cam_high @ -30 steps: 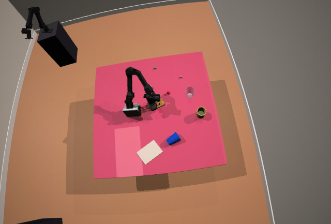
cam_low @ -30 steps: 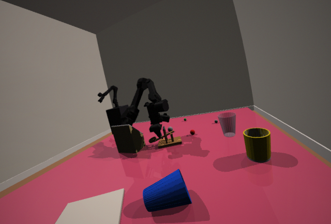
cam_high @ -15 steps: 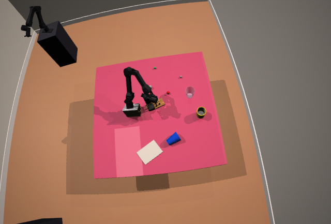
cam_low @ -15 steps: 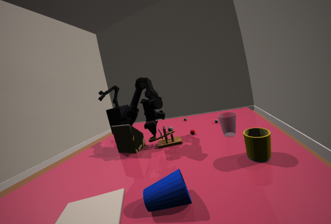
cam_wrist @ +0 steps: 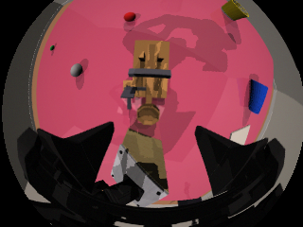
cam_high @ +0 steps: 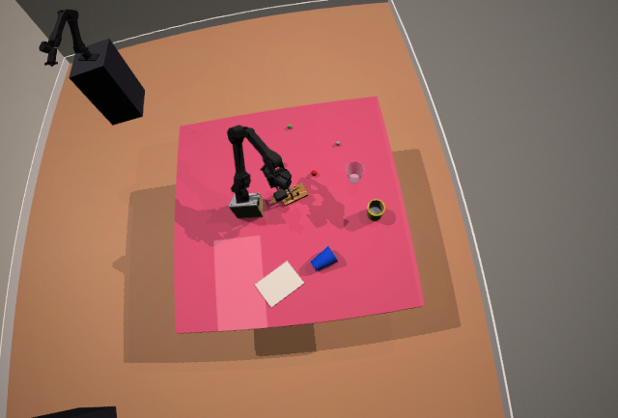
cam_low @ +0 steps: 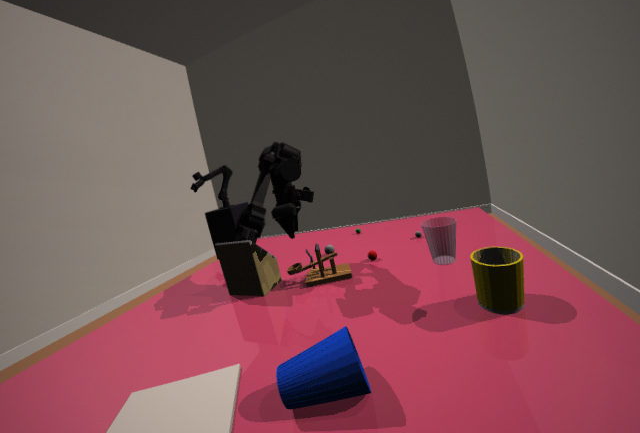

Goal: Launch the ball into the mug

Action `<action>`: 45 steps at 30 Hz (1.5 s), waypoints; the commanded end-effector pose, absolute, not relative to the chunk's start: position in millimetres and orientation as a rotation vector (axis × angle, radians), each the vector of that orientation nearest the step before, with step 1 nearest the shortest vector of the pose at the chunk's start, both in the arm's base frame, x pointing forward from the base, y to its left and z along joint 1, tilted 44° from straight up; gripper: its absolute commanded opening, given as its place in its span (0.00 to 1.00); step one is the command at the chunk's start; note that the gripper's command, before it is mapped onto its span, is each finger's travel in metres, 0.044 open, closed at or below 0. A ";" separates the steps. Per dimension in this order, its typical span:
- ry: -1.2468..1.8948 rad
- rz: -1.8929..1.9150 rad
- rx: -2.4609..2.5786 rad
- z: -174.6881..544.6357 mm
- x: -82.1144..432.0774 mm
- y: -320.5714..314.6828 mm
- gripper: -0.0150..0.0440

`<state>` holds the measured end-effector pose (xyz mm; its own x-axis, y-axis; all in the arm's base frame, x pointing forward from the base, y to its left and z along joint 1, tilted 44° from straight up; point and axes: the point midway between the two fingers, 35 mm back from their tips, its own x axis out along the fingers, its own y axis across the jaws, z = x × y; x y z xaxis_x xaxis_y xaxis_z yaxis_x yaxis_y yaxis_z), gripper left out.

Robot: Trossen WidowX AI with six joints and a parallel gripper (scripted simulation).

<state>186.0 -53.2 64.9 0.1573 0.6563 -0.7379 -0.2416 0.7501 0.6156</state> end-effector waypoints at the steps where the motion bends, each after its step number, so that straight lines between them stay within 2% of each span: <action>1: 1.269 0.678 0.401 64.8 204.6 -46.9 1.00; 6: 1.265 0.688 0.399 75.0 275.9 -22.6 1.00; 8: 1.263 0.693 0.401 76.6 285.0 -17.1 1.00; 14: 1.263 0.693 0.401 74.6 285.6 -15.4 1.00; 19: 1.262 0.694 0.402 42.8 291.7 14.9 1.00; 45: 1.262 0.694 0.402 17.4 297.4 38.0 1.00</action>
<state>297.1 33.9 21.3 0.1424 0.6691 -0.7294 -0.2568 0.7367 0.6256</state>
